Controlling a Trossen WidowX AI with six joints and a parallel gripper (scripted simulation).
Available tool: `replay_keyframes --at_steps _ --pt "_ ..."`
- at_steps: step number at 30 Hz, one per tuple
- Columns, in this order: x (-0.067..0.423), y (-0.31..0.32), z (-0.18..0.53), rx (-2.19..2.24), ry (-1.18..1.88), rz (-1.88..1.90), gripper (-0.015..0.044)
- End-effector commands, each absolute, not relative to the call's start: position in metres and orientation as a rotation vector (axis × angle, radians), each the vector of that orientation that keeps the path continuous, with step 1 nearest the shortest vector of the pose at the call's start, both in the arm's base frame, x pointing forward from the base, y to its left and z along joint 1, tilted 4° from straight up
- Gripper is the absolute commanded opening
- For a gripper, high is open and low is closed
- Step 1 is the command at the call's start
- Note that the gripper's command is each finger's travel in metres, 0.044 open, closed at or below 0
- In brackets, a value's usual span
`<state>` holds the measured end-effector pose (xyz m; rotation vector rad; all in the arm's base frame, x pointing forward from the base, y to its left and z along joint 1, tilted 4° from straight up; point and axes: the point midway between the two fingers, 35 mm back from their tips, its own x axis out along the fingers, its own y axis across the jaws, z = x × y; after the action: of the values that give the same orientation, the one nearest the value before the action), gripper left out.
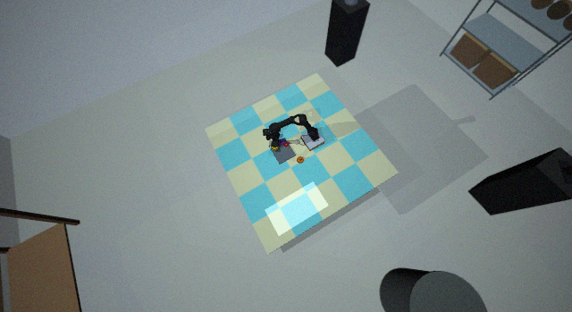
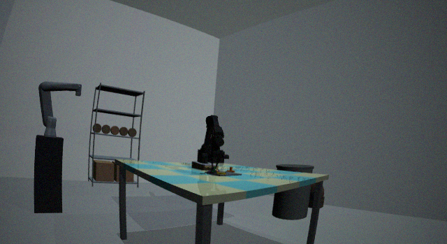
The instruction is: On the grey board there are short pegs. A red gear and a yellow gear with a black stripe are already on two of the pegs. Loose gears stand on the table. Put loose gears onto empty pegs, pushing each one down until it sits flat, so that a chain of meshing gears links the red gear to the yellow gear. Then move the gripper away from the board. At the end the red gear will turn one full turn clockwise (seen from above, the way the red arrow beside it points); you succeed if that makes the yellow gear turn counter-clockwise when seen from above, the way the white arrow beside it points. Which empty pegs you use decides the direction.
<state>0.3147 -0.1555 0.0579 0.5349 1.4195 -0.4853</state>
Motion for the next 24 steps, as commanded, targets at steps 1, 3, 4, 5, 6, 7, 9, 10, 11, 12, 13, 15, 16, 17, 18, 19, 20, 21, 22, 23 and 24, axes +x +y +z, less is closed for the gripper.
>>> replay_keyframes --at_steps 1,3,4,5,6,7,9,10,11,12,13,15,16,17,18,19,20,21,22,23,24 --pt "0.3156 -0.1560 0.0570 0.589 1.405 -0.532 0.0000" --pt "0.3158 -0.1559 0.0569 0.573 1.409 -0.517 0.0000" --pt "0.3159 -0.1559 0.0568 0.563 1.411 -0.507 0.0000" --pt "0.3160 -0.1558 0.0568 0.549 1.414 -0.495 0.0000" --pt "0.3161 -0.1557 0.0567 0.532 1.418 -0.480 0.0000" --pt "0.3162 -0.1555 0.0567 0.516 1.422 -0.464 0.0000" --pt "0.3161 -0.1553 0.0567 0.477 1.429 -0.429 0.0000" --pt "0.3161 -0.1552 0.0567 0.454 1.434 -0.408 0.0000" --pt "0.3160 -0.1551 0.0567 0.434 1.437 -0.390 0.0000" --pt "0.3159 -0.1550 0.0567 0.413 1.441 -0.371 0.0000" --pt "0.3157 -0.1550 0.0567 0.392 1.444 -0.352 0.0000" --pt "0.3155 -0.1550 0.0566 0.347 1.451 -0.311 0.0000" --pt "0.3153 -0.1551 0.0566 0.325 1.454 -0.291 0.0000" --pt "0.3152 -0.1551 0.0565 0.304 1.457 -0.272 0.0000" --pt "0.3151 -0.1553 0.0565 0.283 1.459 -0.253 0.0000" --pt "0.3150 -0.1554 0.0563 0.261 1.461 -0.233 0.0000" --pt "0.3150 -0.1556 0.0560 0.240 1.463 -0.214 0.0000" --pt "0.3151 -0.1558 0.0555 0.218 1.465 -0.194 0.0000" --pt "0.3152 -0.1560 0.0550 0.203 1.467 -0.181 0.0000" --pt "0.3154 -0.1562 0.0548 0.192 1.468 -0.171 0.0000" --pt "0.3156 -0.1563 0.0547 0.188 1.468 -0.167 0.0000"
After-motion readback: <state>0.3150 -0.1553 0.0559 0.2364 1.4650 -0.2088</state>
